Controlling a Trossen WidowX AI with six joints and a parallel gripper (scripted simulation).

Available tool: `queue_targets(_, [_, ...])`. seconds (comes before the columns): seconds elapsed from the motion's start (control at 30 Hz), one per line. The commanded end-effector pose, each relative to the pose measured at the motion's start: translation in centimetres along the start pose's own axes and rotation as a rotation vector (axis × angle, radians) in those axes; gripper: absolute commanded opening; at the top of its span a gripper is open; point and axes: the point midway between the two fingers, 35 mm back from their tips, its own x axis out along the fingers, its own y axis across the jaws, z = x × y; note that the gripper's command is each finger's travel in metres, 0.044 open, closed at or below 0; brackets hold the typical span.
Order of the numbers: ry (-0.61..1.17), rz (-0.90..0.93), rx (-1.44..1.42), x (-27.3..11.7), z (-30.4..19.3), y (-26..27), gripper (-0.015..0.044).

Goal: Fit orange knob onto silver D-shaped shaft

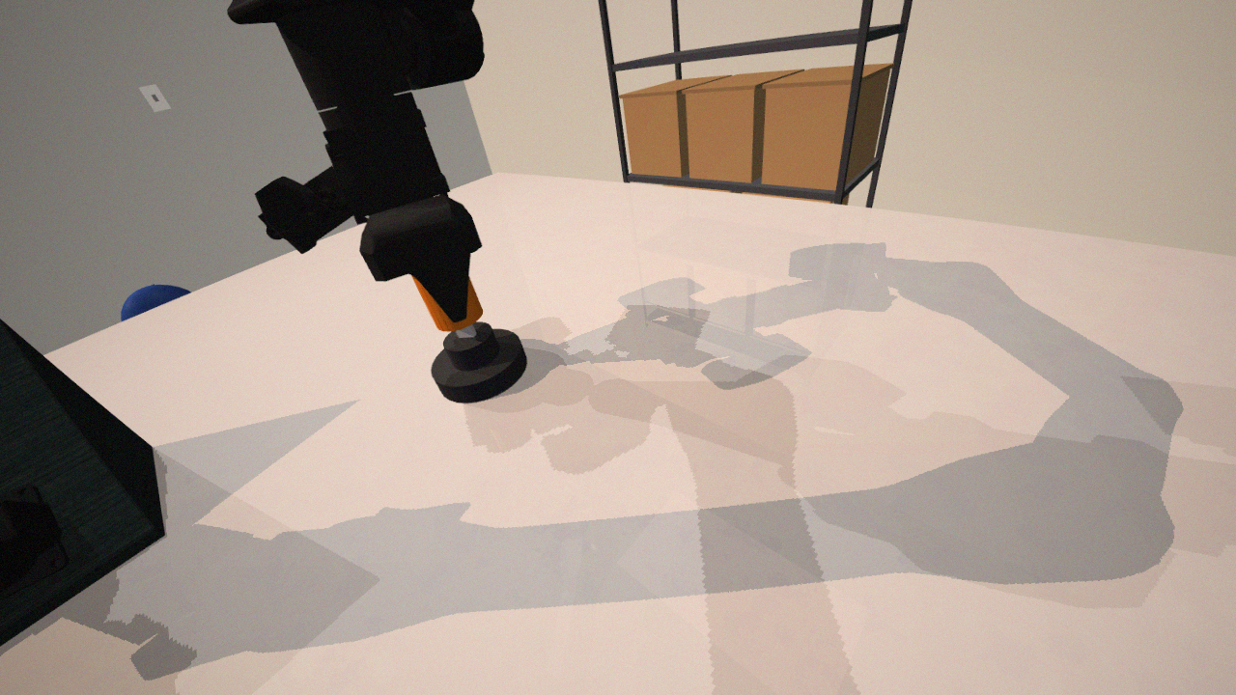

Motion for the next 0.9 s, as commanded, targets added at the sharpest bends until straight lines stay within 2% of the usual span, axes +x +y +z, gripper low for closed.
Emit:
queue_targets(0.0, [0.004,-0.002,-0.007,0.12,0.04,-0.01,0.0])
queue_targets(0.57, [0.004,-0.002,-0.007,-0.27,-0.08,-0.15,0.0])
queue_targets(0.87, [0.004,-0.001,-0.216,-0.39,-0.24,-0.09,0.0])
